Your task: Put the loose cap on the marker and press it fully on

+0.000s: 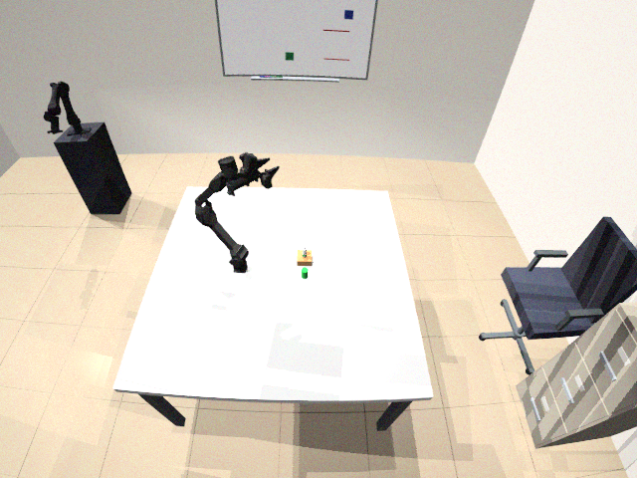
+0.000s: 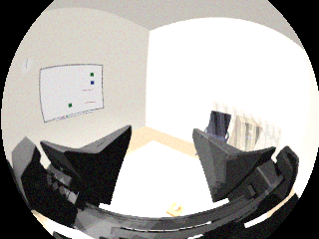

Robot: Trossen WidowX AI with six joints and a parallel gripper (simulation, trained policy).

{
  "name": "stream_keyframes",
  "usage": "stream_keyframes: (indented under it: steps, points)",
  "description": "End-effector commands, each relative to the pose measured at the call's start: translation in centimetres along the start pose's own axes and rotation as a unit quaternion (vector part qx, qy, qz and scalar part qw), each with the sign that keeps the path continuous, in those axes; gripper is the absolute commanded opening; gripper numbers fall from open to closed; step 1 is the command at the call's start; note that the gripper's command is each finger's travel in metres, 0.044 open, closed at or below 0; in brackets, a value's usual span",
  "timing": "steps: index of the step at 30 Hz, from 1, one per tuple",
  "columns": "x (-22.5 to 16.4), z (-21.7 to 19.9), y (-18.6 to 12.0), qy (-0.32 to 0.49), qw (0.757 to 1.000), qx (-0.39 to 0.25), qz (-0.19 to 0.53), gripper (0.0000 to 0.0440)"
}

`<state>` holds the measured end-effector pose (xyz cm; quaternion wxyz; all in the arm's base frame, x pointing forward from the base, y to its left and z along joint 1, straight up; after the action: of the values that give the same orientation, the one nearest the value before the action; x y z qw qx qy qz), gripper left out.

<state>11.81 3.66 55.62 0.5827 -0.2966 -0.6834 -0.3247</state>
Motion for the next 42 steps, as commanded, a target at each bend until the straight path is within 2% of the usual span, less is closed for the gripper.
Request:
stream_keyframes:
  steps: [1,21,42]
  points:
    - [-1.0,-0.7,0.5,0.016,1.0,0.006,0.019,0.0331]
    - [-5.4,-3.3,2.4,0.091,0.991,0.022,0.1,0.0332]
    - [-10.2,-5.8,4.2,0.162,0.969,0.03,0.185,0.0331]
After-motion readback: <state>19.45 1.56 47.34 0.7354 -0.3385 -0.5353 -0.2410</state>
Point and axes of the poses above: the point midway between the two fingers, 35 mm back from their tips, its own y axis out along the fingers, its own z axis across the jaws, x = y × z, the point moved 6 cm from there along -y, back along the fingers, and after that the axes turned 7 degrees about -y, right-handed, at the moved point
